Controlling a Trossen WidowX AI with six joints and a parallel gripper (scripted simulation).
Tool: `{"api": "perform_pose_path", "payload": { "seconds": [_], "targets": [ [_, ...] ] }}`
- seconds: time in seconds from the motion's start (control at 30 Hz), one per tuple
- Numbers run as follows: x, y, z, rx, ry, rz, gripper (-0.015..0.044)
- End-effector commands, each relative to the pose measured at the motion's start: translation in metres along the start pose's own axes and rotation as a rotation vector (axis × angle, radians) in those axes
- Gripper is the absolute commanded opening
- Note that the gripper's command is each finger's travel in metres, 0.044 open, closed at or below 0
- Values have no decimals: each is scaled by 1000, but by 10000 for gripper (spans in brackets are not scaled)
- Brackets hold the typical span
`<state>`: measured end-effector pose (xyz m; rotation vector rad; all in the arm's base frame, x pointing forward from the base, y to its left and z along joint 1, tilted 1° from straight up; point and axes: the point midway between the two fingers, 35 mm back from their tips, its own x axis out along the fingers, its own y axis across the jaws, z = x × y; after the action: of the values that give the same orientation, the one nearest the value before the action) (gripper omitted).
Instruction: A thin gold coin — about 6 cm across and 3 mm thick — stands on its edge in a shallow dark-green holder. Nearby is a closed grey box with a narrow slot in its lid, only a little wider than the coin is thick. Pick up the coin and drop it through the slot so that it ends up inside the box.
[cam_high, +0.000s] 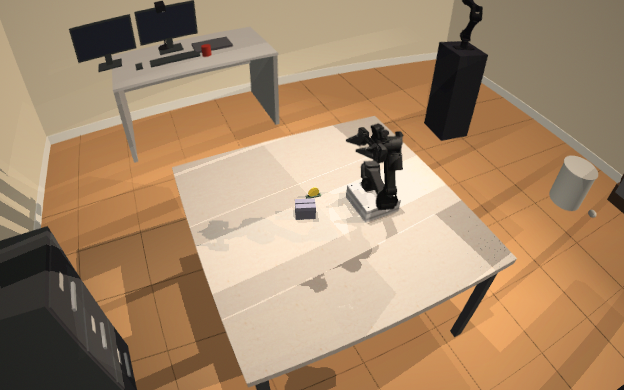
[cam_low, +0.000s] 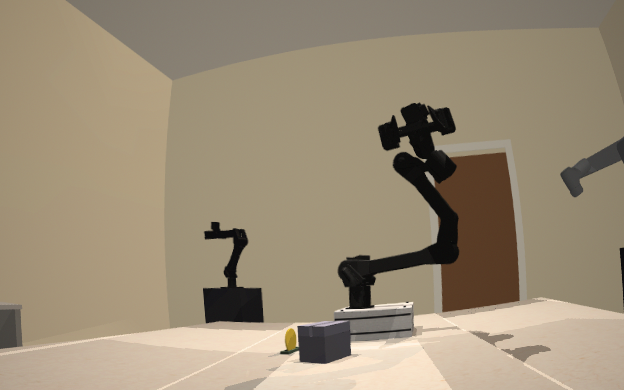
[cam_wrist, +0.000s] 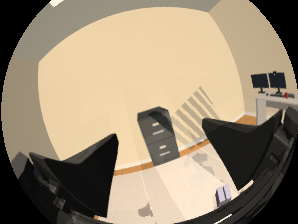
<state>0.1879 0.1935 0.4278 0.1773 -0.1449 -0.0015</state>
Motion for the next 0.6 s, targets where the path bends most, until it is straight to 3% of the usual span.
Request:
{"api": "perform_pose_path", "payload": {
  "seconds": [0.0,0.27,0.57],
  "targets": [
    [0,0,1,2,-2,2,374],
    [-16,-19,50,97,-99,102,164],
    [-39,-73,116,277,-247,213,161]
  ]
}}
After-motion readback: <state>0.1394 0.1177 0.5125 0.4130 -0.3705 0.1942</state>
